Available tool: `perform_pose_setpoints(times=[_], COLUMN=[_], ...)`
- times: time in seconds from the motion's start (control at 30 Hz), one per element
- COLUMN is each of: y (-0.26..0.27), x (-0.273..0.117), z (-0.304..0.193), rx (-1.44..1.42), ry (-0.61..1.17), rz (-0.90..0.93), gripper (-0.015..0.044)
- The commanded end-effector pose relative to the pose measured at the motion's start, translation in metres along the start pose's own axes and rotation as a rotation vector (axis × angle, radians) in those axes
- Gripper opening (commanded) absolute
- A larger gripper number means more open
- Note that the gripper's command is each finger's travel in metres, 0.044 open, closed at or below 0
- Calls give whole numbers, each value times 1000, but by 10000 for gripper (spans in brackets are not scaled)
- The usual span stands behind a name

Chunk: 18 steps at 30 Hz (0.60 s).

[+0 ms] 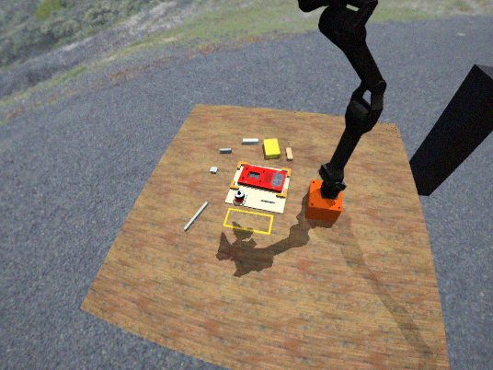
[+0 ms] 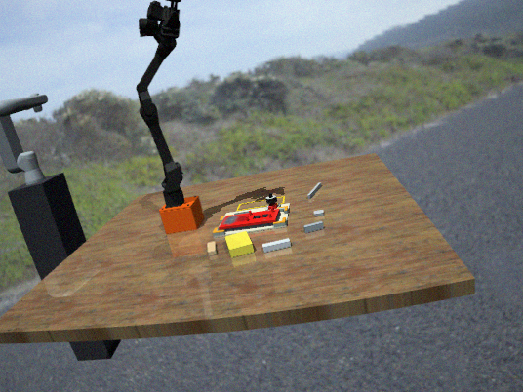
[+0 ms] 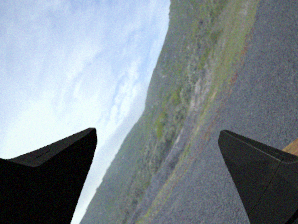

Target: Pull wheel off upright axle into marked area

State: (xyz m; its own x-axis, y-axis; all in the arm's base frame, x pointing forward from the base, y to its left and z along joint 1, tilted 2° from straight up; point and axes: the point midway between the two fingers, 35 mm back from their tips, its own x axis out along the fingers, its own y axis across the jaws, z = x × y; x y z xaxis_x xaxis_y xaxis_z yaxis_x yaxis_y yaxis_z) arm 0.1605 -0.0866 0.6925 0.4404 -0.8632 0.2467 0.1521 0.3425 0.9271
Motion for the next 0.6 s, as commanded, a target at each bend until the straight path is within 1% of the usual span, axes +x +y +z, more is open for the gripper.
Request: perform_pose_setpoints(times=[0.0, 0.1, 0.3, 0.43, 0.57], y=[0, 4, 13, 9, 5], x=[0, 1, 6, 11, 15], z=[-1, -12, -65, -102, -126], rx=[-3, -54, -285, -424, -510], ry=[0, -1, 11, 33, 56], rz=[2, 25, 125, 168, 193], gripper=[374, 300, 300, 300, 300])
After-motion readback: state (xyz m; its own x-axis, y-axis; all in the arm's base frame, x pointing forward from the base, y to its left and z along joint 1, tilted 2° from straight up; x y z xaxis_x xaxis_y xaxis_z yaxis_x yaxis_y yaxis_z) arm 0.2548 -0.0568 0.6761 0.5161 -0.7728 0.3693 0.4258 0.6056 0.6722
